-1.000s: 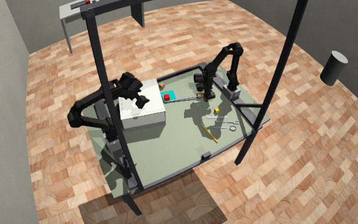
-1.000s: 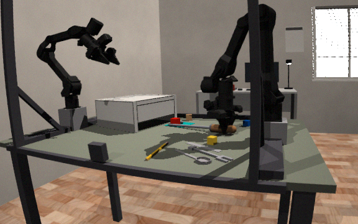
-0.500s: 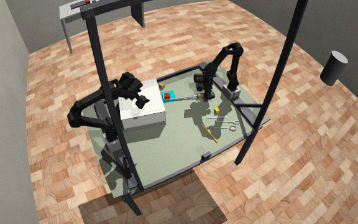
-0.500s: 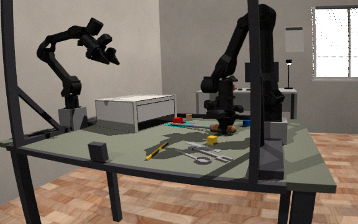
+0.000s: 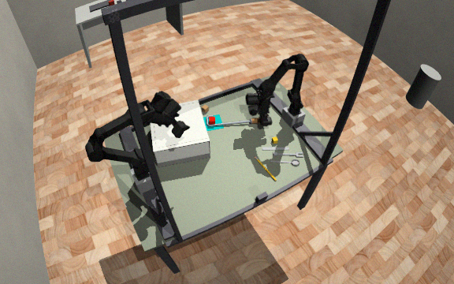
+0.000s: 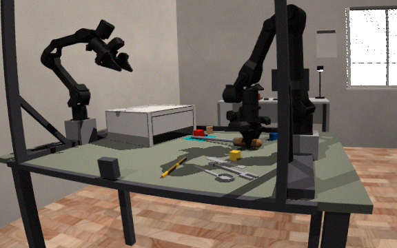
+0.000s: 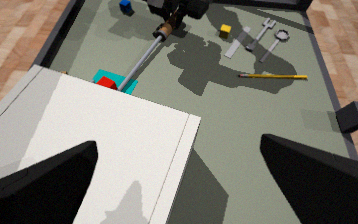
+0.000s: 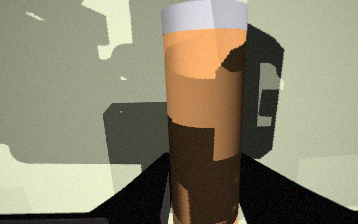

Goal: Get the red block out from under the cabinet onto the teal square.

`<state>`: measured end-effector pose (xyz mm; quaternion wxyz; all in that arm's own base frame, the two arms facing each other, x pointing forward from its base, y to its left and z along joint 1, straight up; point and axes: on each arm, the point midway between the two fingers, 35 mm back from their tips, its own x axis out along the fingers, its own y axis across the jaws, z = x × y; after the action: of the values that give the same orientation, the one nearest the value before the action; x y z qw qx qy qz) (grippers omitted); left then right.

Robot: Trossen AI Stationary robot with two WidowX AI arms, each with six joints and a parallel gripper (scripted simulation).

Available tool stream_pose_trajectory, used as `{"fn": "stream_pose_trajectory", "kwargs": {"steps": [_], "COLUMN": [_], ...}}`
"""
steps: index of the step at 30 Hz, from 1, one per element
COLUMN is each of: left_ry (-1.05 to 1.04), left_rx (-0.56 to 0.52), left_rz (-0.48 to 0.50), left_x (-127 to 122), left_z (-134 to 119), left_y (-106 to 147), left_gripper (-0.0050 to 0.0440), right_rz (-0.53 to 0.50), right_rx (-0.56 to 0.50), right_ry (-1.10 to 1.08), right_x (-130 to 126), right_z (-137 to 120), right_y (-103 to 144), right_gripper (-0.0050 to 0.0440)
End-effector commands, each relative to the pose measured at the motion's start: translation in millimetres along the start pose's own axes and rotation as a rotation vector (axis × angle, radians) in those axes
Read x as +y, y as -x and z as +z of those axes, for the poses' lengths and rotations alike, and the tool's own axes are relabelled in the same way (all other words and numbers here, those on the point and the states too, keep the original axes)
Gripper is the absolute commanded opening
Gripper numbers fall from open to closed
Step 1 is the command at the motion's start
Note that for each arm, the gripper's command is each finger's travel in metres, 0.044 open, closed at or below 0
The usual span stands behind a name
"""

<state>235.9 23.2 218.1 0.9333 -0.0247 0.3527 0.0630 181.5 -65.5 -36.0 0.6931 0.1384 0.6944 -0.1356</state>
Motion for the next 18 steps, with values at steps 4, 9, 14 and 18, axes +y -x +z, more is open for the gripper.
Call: {"fn": "stream_pose_trajectory", "kwargs": {"steps": [4,9,14,18], "left_ry": [-0.001,-0.001,-0.001,-0.001], "left_rx": [-0.022,-0.022,-0.022,-0.022], "left_rz": [0.000,0.000,0.000,0.000], "left_x": [0,0,0,0], "left_z": [6,6,6,6], "left_y": [5,5,5,5], "left_gripper": [0.0440,0.0440,0.0440,0.0440], "right_rz": [-0.007,-0.006,-0.004,-0.004], "right_rx": [-0.017,-0.018,-0.020,-0.012], "right_ry": [-0.027,-0.027,-0.023,-0.021], "right_x": [-3,-3,-3,-3], "right_z": [8,20,26,24], "right_y": [4,7,8,1], "right_gripper": [0.0113,0.0113,0.0113,0.0113]}}
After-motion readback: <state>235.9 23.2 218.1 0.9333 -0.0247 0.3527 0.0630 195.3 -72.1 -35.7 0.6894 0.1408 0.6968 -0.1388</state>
